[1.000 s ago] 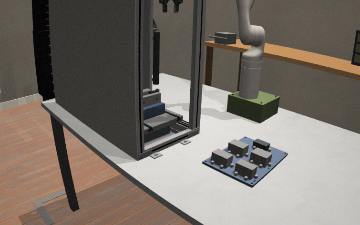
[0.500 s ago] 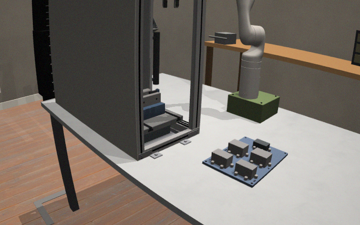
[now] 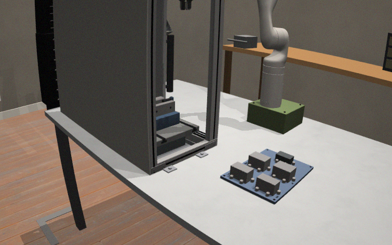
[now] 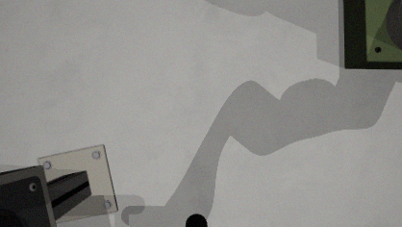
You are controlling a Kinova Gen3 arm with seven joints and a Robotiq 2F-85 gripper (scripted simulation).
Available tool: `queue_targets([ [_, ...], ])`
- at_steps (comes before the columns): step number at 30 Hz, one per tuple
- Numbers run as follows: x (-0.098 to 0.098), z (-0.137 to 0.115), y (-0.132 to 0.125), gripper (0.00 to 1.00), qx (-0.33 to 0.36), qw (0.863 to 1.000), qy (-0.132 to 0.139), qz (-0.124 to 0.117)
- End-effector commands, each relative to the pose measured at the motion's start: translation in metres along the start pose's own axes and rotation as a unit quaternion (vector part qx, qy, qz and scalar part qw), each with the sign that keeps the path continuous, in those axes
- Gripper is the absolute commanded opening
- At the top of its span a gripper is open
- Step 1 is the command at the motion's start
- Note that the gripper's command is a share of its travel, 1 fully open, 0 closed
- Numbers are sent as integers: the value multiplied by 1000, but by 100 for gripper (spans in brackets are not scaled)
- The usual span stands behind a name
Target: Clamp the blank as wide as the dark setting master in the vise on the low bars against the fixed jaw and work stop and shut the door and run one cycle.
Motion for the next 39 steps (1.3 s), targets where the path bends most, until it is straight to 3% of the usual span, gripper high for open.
queue_targets([
  [1,0,0,0,10,0,1000,0,-1],
  [39,-3,2,0,10,-6,1000,-1,1],
])
Point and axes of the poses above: the point where the finger pads meet when closed, its own x axis out along the fingers, its own y axis across the jaws, z = x × y, the point moved 10 cm from there along -x, back along the fingers, and after that the axes turned 1 degree about -x, right-handed, at the moved point
